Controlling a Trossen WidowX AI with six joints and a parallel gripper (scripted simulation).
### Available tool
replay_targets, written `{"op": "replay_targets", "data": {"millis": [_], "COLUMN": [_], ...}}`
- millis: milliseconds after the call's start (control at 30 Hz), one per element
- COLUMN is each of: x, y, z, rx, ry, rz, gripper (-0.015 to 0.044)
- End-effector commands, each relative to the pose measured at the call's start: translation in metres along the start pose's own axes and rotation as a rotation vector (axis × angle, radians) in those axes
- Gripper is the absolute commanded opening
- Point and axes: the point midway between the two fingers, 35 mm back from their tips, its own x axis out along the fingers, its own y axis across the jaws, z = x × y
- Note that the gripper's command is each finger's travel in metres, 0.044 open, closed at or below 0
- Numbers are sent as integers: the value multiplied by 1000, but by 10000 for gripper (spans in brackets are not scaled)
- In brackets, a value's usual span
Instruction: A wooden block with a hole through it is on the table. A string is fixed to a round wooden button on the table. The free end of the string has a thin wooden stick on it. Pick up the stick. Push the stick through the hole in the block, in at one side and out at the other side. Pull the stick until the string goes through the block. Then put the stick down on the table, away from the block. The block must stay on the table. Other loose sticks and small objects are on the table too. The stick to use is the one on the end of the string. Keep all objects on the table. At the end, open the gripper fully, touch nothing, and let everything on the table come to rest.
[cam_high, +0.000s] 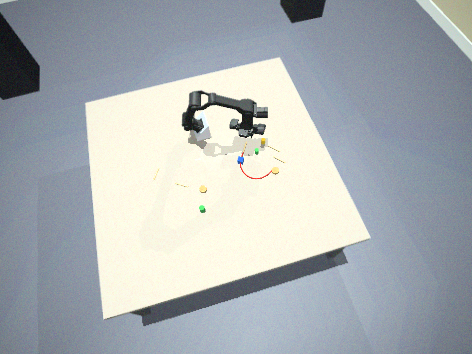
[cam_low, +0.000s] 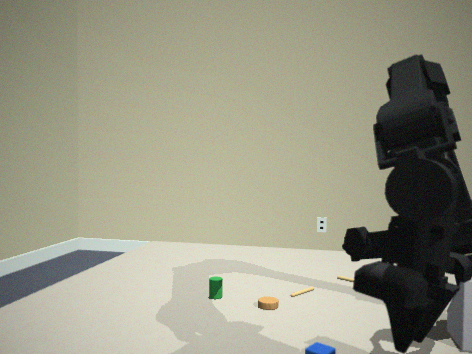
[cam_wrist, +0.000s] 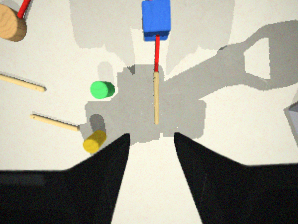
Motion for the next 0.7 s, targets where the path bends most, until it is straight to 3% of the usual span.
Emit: {"op": "replay_targets", "data": {"millis": [0, 33, 233, 333, 667], "x": [-8, -8, -5, -25, -30], "y": [-4, -4, 0, 0, 0], "z": [0, 0, 1, 2, 4], "rx": [-1, -1, 1, -1, -2], "ry": [2, 2, 1, 0, -3], "rz": [-15, -15, 1, -3, -1], "gripper": [210, 210, 368, 440, 440]}}
